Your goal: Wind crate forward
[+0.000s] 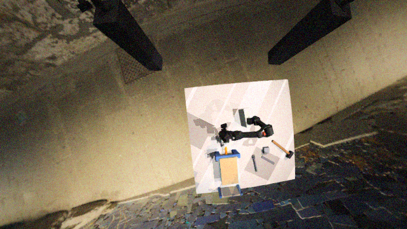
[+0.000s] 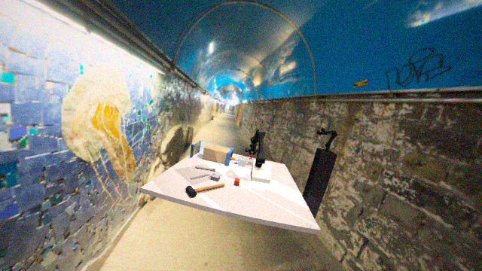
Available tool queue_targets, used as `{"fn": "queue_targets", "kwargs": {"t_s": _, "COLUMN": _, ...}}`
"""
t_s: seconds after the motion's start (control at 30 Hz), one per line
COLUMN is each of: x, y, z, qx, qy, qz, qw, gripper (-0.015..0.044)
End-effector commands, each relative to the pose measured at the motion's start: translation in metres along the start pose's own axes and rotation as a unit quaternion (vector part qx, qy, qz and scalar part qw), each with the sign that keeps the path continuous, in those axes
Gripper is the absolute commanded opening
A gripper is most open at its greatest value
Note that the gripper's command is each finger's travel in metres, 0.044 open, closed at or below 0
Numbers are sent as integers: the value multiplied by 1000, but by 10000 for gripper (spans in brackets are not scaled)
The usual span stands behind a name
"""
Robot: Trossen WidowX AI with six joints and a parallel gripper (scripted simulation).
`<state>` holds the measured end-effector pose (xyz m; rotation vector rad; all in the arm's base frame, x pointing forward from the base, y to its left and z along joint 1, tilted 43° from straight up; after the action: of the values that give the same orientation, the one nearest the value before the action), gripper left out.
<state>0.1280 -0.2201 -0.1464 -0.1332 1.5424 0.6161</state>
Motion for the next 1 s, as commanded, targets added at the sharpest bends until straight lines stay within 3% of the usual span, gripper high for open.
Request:
{"fn": "queue_targets", "kwargs": {"t_s": 0.0, "x": 5, "y": -8, "z": 2, "qx": -1, "qy": -3, "qz": -6, "qw": 1000, "gripper": 0}}
{"fn": "queue_targets", "kwargs": {"t_s": 0.97, "x": 16, "y": -38, "z": 15, "qx": -2, "qy": -4, "qz": -7, "qw": 1000, "gripper": 0}}
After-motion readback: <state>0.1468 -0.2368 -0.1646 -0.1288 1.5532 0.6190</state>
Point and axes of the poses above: the point midway between the two fingers, 35 mm back from their tips, its own x axis out along the fingers, its own z axis across the jaws, y = z × x, the point moved 4 cm from there along -x, back along the fingers, and after that the axes turned 12 degrees about -x, right-handed, at the moved point
